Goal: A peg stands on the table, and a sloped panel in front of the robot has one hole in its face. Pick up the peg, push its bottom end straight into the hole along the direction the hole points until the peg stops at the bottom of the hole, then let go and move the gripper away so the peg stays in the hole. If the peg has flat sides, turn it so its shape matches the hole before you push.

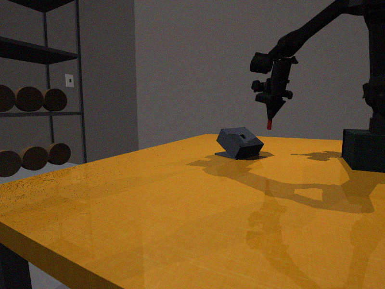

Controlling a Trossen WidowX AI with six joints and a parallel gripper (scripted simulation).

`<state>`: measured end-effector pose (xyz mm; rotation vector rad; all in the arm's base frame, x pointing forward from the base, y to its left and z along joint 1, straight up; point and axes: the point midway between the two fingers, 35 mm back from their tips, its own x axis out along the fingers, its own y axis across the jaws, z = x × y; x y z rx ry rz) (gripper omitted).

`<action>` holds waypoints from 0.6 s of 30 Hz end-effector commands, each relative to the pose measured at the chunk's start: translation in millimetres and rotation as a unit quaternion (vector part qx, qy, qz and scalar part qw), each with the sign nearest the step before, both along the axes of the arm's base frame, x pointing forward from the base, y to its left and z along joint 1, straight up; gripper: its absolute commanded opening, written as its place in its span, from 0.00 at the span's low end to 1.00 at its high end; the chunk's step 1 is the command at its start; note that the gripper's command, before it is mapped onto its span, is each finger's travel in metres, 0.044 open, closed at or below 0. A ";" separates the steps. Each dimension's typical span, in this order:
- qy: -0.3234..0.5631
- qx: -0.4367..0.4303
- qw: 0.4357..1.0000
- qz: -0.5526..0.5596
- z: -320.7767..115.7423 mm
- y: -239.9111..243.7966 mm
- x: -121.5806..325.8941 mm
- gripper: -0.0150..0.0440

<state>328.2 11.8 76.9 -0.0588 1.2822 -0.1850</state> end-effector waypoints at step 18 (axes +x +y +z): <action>-0.065 -0.006 0.998 -0.023 11.8 25.3 4.1 0.25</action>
